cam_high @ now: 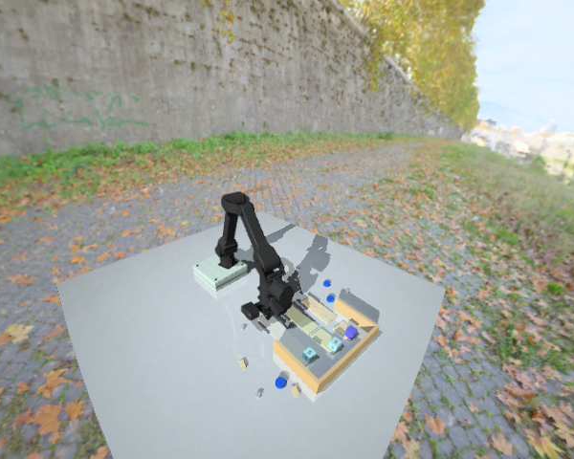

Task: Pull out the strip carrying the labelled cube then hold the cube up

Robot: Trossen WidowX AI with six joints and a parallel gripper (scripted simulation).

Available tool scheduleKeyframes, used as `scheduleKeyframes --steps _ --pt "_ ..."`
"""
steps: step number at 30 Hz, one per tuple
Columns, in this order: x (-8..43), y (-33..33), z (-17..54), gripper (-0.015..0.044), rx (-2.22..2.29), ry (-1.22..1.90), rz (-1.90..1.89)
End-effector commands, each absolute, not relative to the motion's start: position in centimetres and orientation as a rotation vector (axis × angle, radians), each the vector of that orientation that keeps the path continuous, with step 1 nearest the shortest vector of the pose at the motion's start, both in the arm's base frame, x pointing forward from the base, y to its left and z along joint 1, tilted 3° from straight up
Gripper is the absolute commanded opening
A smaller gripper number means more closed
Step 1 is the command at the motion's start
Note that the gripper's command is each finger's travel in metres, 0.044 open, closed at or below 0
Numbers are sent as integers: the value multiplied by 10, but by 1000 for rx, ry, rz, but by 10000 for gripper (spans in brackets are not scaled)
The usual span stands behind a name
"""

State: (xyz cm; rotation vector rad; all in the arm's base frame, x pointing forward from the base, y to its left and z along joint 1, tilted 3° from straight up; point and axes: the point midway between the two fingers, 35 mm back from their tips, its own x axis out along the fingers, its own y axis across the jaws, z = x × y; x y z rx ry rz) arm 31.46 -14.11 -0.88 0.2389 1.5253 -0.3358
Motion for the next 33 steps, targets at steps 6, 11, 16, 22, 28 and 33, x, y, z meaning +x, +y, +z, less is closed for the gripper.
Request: scheduleKeyframes --steps 6,11,16,22,28,33 --pt "296 -134 -13 0 242 1549 -331" --pt "288 -132 -13 0 242 1550 -331" --pt "281 -129 -14 0 242 1550 -331" --pt "273 -126 -14 0 243 1551 -331" --pt "264 -124 -14 0 243 1552 -331" --pt "257 -121 -14 0 243 1553 -331"
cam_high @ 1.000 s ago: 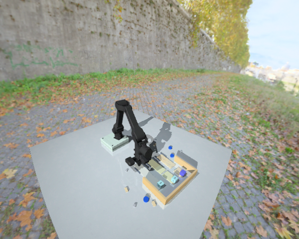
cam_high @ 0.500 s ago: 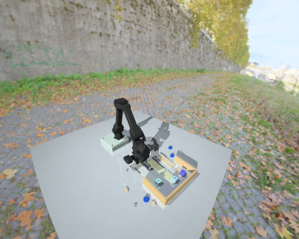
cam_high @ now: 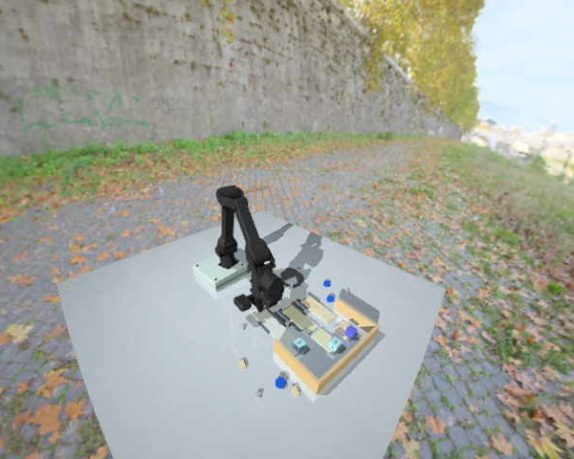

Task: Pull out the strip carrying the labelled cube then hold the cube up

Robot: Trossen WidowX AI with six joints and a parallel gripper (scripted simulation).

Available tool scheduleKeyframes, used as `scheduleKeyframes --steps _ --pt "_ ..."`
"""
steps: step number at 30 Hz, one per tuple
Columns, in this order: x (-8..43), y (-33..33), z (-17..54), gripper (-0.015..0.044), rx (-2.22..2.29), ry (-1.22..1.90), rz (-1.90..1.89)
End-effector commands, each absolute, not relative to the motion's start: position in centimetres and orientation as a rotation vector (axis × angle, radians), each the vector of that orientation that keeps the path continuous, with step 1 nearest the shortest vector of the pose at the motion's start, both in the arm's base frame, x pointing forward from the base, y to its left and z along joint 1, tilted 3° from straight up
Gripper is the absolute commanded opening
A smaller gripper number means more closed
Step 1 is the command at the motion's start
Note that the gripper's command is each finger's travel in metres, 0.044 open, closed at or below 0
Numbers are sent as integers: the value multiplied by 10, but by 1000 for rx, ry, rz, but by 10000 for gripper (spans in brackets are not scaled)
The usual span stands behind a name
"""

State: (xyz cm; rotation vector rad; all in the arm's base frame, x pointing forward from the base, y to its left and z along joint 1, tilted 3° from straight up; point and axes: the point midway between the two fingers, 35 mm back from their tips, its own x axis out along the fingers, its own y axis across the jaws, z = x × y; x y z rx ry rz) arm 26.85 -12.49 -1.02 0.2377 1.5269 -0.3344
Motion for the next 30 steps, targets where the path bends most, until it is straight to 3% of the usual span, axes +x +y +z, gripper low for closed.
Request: scheduleKeyframes --steps 1,30 --pt "256 -121 -14 0 243 1553 -331" --pt "214 -106 -15 0 243 1557 -330"
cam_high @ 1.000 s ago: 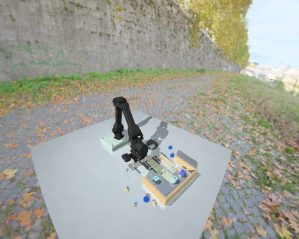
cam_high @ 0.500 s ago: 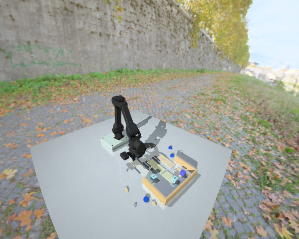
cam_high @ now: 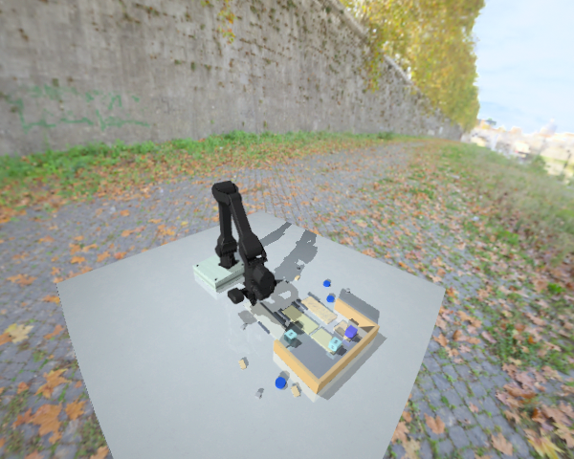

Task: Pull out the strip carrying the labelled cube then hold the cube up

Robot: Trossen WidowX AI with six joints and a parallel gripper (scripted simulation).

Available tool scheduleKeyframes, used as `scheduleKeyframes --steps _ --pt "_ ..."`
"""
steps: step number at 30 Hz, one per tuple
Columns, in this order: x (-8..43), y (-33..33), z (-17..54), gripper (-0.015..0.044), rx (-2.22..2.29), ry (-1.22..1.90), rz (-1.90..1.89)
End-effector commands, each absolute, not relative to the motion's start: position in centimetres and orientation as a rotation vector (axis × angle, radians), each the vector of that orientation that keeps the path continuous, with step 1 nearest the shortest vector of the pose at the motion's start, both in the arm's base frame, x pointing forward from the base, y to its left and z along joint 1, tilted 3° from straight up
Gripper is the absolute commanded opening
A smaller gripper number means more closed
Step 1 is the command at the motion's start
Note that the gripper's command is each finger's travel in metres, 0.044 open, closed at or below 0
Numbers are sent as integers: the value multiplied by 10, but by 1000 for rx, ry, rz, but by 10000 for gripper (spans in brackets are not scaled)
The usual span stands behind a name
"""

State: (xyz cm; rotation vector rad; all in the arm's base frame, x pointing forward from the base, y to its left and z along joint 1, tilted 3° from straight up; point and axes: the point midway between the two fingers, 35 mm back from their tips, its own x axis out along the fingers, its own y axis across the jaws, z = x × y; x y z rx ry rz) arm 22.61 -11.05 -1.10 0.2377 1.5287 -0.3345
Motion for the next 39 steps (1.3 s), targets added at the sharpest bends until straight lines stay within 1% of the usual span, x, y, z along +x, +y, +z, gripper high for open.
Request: scheduleKeyframes --steps 1,30,39 --pt "213 -106 -15 0 243 1557 -330" --pt "173 -92 -16 0 244 1561 -330" --pt "172 -91 -16 0 244 1561 -330"
